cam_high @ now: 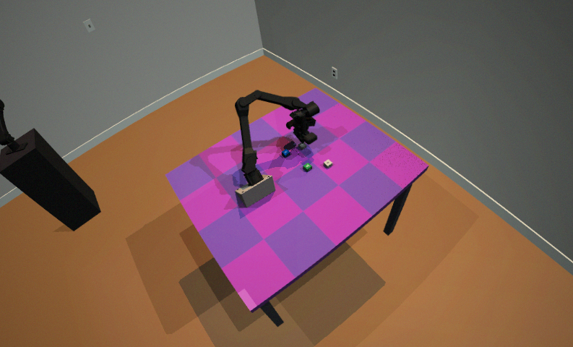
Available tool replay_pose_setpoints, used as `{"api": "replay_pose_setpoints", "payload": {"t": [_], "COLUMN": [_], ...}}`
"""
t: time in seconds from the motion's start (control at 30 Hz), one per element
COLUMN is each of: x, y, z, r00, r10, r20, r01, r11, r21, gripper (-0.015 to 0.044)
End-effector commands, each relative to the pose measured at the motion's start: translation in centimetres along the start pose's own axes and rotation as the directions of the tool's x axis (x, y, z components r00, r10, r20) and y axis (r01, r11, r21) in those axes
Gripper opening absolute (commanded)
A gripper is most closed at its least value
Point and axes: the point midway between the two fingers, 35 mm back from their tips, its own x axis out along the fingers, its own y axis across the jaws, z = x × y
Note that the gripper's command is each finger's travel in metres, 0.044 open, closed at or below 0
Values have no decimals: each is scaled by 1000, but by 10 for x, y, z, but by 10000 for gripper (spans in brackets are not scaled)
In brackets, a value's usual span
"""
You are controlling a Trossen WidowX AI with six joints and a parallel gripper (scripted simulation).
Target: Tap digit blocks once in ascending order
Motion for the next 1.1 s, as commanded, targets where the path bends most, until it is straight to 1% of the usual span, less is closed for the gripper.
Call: {"api": "replay_pose_setpoints", "payload": {"t": [0.0,0.27,0.4,0.57,0.6,0.73,0.77,0.9,0.97,1.07], "x": [9,10,-18,-23,-31,-90,-98,-101,-101,-103], "y": [-1,-1,-2,-2,-2,-3,-3,-2,-16,-71], "z": [-3,-3,-2,-2,-1,-1,-1,-2,-5,-26], "r00": [1000,1000,1000,1000,1000,1000,1000,1000,1000,1000], "r10": [4,4,3,3,1,-1,0,0,-4,-17], "r20": [-9,-9,-9,-10,-10,-10,-11,-11,-10,-10], "r01": [-4,-4,-3,-3,-1,1,0,0,5,17], "r11": [1000,1000,1000,1000,1000,1000,1000,1000,1000,1000], "r21": [13,13,12,13,13,14,14,14,15,18], "gripper": [20,20,20,20,20,20,20,20,20,20]}}
